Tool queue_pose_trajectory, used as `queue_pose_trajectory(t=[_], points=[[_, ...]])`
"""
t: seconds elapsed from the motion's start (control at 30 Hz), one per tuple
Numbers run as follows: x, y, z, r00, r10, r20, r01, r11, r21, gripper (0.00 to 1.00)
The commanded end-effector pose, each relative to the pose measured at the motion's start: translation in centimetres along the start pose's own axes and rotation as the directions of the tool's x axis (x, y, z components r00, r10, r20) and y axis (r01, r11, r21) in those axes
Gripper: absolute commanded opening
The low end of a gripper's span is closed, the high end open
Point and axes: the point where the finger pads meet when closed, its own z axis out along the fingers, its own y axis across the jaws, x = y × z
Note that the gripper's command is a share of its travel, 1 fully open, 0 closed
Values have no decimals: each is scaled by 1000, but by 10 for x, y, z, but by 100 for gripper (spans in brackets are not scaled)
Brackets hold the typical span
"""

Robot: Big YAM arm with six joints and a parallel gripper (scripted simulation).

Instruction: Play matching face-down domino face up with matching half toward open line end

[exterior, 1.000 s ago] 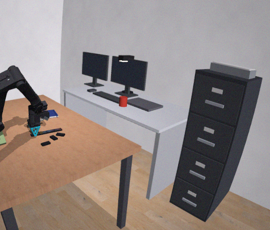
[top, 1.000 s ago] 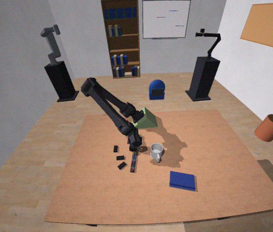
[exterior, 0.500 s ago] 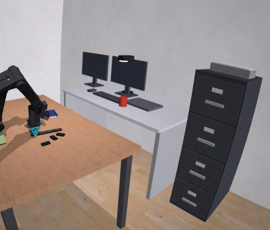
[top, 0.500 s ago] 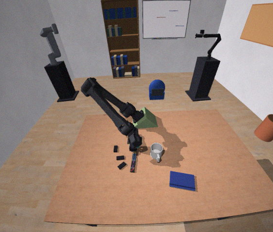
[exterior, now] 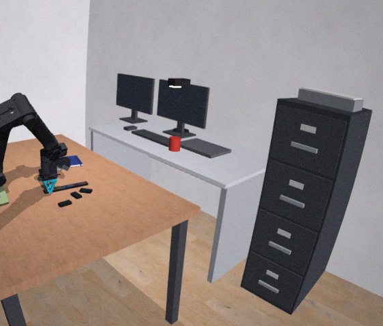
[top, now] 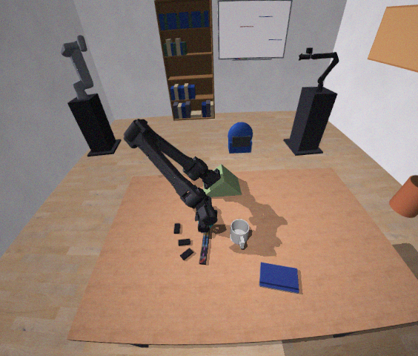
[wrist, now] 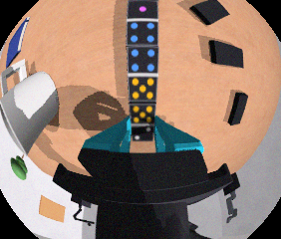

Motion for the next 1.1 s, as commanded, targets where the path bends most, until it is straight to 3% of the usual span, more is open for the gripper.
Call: queue_pose_trajectory(t=[0.0,0.23,0.47,0.5,1.03,1.07], points=[[-7,0,-3,1000,11,8,-11,1000,-2,22],[-21,-1,-6,999,33,16,-33,999,-4,22],[-21,-1,-6,999,33,16,-33,999,-4,22],[-5,0,-3,1000,2,5,-2,1000,-2,22],[-15,0,-4,1000,16,15,-16,1000,-4,22],[-6,0,-3,1000,2,6,-2,1000,-2,93]])
